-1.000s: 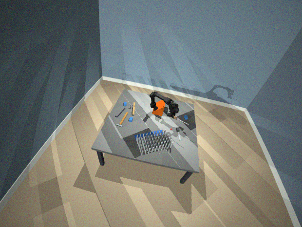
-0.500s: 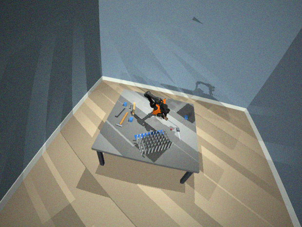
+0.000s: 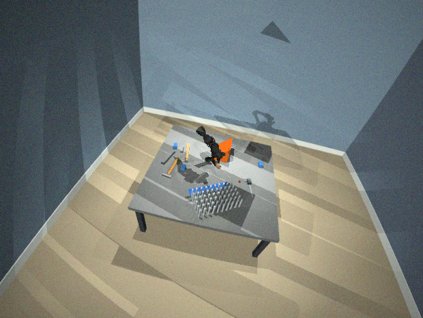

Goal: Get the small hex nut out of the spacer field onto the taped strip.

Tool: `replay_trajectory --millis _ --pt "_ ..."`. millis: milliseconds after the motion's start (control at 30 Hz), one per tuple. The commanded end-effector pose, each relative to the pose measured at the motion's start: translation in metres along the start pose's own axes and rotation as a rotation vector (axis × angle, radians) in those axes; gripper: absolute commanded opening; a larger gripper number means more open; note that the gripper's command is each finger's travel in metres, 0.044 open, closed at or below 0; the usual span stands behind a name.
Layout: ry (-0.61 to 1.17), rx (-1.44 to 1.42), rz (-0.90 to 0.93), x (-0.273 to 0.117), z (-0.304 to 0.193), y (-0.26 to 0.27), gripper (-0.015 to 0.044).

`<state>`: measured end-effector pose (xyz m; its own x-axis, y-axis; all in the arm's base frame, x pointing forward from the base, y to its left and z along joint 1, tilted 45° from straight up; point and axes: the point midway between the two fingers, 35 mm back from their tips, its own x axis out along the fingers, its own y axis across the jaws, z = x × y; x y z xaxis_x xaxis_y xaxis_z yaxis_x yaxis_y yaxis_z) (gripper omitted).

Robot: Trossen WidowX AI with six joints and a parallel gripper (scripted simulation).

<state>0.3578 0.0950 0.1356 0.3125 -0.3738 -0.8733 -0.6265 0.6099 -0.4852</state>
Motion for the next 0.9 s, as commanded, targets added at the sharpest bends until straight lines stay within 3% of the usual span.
replay_trajectory --millis 0,500,867 --pt "0.017 0.037 -0.034 -0.007 -0.027 -0.024 0.0000" --pt "0.083 0.166 -0.139 -0.032 -0.122 -0.079 0.0000" --pt "0.087 0.173 -0.139 -0.019 -0.130 -0.083 0.0000"
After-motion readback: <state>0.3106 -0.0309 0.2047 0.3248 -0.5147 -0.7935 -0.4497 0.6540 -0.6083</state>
